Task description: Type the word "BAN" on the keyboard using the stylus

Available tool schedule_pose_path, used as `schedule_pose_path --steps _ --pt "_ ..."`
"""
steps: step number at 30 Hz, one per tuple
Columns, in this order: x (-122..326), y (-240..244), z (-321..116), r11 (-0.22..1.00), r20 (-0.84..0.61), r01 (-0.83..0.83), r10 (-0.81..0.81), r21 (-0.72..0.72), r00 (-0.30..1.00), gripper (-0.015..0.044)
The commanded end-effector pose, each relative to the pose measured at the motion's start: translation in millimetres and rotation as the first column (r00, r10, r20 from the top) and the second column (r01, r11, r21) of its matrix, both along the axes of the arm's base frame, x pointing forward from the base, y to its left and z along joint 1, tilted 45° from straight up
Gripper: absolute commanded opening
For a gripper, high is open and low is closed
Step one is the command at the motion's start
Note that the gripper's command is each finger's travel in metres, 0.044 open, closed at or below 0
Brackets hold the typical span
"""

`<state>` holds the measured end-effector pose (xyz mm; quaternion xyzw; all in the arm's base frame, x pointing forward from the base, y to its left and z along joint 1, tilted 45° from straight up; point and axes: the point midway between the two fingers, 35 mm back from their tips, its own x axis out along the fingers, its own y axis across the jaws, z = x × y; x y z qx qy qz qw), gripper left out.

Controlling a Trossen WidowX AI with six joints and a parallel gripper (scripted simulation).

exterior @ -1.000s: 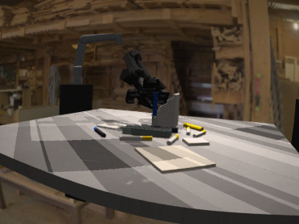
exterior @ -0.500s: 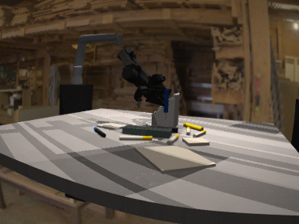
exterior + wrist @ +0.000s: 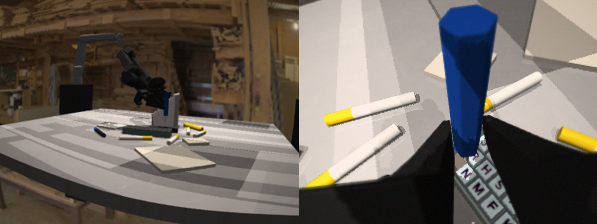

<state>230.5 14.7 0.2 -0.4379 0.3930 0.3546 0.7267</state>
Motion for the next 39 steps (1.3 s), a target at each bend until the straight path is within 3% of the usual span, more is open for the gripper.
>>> schedule_pose_path --steps 1,9,12,13,39 --pt "-1.1 -3.6 -4.8 1.0 -0.002 -0.003 0.003 0.002 1.0 0.0" --pt "-2.0 -13.8 -15.1 1.0 -0.002 -0.002 0.002 0.002 1.0 0.0" --pt "-0.7 -14.8 -16.1 1.0 -0.002 -0.003 0.003 0.001 1.0 0.0079" --pt "0.0 -15.3 -16.7 1.0 -0.003 -0.003 0.003 0.001 1.0 0.0081" --pt "0.4 -22.1 -22.2 1.0 -0.003 -0.003 0.003 0.001 1.0 0.0081"
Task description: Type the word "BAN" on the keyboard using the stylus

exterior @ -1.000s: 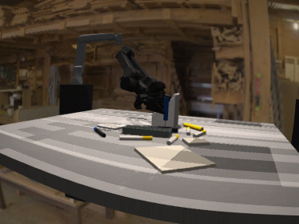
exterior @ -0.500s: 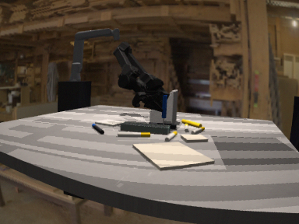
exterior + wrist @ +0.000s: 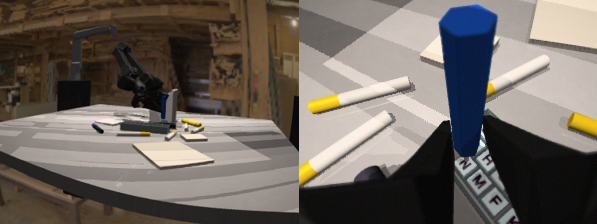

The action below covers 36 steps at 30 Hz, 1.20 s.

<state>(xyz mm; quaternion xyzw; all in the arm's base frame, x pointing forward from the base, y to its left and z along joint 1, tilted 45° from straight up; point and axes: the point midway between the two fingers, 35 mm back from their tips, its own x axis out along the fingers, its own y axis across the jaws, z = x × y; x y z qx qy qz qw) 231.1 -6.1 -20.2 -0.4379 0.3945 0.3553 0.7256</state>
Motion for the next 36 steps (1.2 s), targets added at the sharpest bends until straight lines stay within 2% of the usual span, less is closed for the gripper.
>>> schedule_pose_path --steps 1,36 --pt "-0.2 -1.7 -2.1 1.0 0.0 -0.002 0.002 0.002 1.0 0.0081" --pt "0.5 -1.8 -2.2 1.0 0.0 -0.002 0.002 0.002 1.0 0.0081"
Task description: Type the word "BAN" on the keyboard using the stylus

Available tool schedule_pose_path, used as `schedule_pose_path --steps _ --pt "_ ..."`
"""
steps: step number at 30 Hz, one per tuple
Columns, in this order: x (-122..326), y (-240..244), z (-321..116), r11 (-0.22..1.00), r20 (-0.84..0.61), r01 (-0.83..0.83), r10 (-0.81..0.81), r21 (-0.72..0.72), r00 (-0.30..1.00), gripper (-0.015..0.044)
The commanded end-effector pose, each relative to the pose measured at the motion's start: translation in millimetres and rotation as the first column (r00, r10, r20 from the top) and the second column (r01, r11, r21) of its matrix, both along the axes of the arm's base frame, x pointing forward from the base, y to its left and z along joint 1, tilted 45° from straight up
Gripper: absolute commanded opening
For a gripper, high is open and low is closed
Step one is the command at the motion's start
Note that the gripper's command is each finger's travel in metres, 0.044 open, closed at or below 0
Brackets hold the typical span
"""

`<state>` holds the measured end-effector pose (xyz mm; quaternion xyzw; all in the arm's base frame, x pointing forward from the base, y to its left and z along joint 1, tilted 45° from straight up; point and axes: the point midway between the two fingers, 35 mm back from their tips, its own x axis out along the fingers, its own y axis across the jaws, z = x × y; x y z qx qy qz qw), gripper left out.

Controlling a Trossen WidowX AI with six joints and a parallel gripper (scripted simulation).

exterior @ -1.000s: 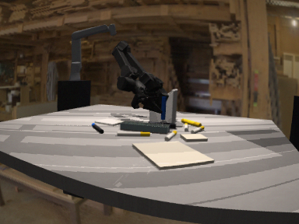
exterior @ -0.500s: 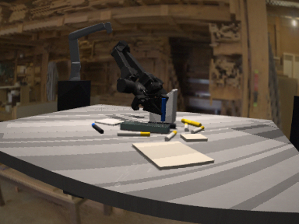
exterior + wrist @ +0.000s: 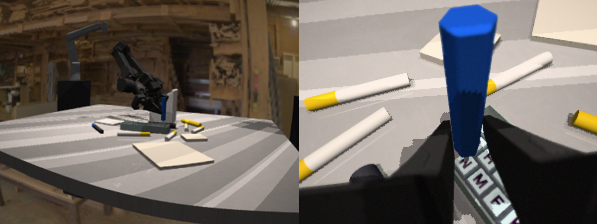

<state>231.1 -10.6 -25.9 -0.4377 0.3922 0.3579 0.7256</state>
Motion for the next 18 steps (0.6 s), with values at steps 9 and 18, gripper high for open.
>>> schedule_pose_path --steps 9,18 --pt "0.3 23.4 24.3 1.0 0.0 0.004 -0.004 -0.001 1.0 0.0081" --pt "1.5 22.2 22.6 1.0 0.007 -0.004 0.004 0.002 1.0 0.0081"
